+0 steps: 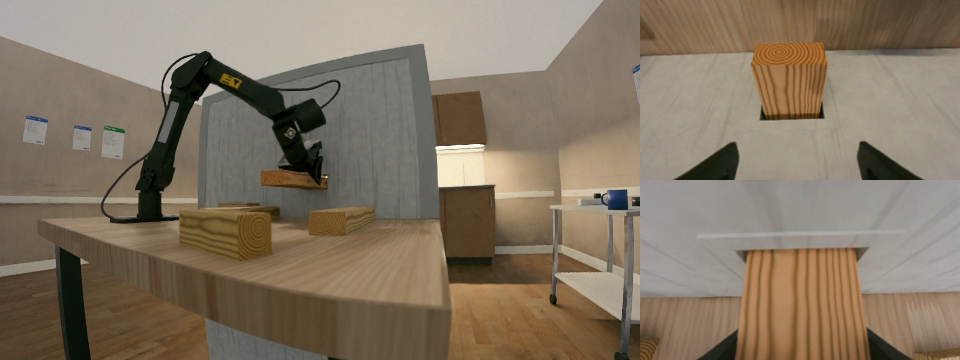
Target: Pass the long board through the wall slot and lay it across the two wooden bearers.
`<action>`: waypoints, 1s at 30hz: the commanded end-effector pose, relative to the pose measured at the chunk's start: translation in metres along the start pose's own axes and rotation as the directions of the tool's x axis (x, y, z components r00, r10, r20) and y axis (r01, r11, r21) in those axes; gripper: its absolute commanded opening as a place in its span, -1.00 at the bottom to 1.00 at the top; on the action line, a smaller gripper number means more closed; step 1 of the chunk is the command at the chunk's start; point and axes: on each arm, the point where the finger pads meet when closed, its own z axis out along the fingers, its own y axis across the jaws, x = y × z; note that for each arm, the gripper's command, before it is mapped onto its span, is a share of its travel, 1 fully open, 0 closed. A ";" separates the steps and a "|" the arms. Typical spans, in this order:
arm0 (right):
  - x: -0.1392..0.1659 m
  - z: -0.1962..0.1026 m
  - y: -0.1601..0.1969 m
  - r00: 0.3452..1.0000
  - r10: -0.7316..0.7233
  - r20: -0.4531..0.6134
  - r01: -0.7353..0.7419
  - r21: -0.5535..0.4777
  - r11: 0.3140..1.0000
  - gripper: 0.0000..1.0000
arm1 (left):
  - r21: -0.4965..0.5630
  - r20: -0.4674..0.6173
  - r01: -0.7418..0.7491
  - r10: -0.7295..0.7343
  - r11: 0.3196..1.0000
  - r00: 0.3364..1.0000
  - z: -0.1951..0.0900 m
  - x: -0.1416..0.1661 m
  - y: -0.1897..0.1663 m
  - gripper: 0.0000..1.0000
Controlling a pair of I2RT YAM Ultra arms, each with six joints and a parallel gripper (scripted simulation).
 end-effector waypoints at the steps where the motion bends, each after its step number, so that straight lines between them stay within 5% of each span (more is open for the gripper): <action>1: -0.025 -0.011 -0.008 0.997 -0.044 0.061 0.043 0.029 0.999 -1.00 | -0.017 0.000 -0.001 0.001 1.000 1.000 -0.014 0.000 0.004 0.56; 6: -0.025 -0.011 -0.008 0.997 -0.044 0.061 0.043 0.029 0.999 -1.00 | 0.035 -0.010 -0.026 0.026 0.999 1.000 -0.032 0.009 0.003 0.56; 22: -0.025 -0.011 -0.008 0.997 -0.044 0.061 0.043 0.029 0.999 -1.00 | 0.000 0.001 -0.013 0.013 1.000 1.000 -0.016 0.004 0.010 0.56; 28: -0.025 -0.011 -0.008 0.997 -0.044 0.061 0.043 0.029 0.999 -1.00 | 0.254 0.125 -0.378 0.357 0.890 0.926 -0.043 -0.013 -0.036 0.56; 30: -0.025 -0.011 -0.008 0.997 -0.044 0.061 0.043 0.029 0.999 -1.00 | 0.239 0.110 -0.367 0.350 0.899 0.930 -0.038 -0.013 -0.030 0.56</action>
